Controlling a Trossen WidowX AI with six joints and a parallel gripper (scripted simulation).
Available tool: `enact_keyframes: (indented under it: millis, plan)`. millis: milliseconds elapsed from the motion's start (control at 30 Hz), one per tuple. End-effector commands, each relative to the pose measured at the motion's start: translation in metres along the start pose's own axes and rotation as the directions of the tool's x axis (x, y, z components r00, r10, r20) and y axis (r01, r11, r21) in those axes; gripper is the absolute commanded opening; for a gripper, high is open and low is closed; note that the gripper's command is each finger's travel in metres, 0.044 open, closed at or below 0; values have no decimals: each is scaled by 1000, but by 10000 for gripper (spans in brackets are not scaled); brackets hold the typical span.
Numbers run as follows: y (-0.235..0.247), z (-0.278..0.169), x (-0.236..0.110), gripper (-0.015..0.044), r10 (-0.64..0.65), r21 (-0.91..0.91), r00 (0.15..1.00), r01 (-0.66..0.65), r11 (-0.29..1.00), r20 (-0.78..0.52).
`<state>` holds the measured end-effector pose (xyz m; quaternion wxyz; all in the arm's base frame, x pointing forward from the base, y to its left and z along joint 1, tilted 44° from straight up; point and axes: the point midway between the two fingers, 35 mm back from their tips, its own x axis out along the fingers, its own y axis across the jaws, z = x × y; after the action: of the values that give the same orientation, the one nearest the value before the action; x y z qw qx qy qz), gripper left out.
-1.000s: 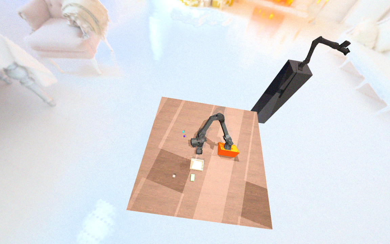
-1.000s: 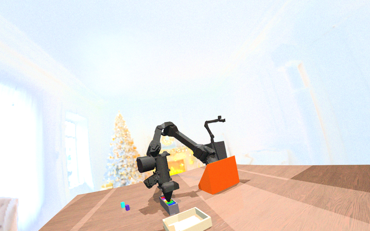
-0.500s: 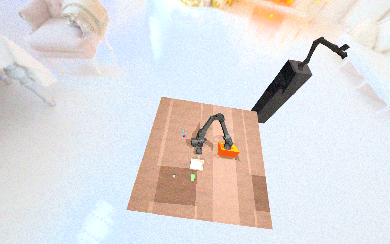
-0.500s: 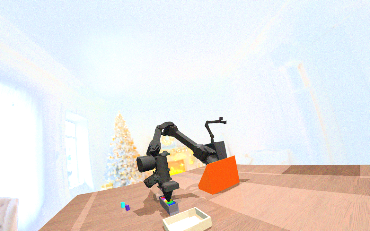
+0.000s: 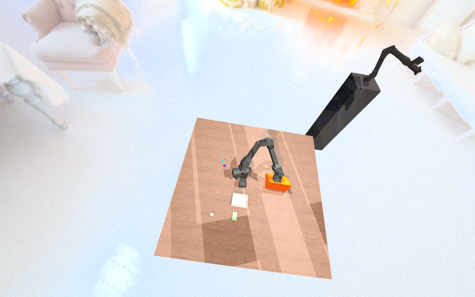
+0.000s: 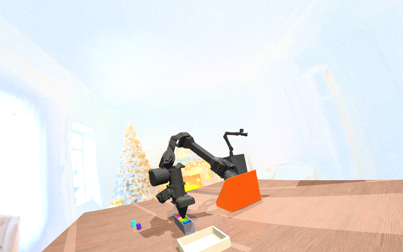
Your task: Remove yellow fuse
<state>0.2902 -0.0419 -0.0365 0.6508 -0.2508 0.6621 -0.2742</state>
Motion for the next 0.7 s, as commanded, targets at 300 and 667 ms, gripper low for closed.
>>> enact_keyframes:
  millis: [300,667]
  plan:
    - [0,1,-7,0,4,4,1000,-4,1000,0]
    - [0,1,-13,0,4,3,1000,-4,1000,0]
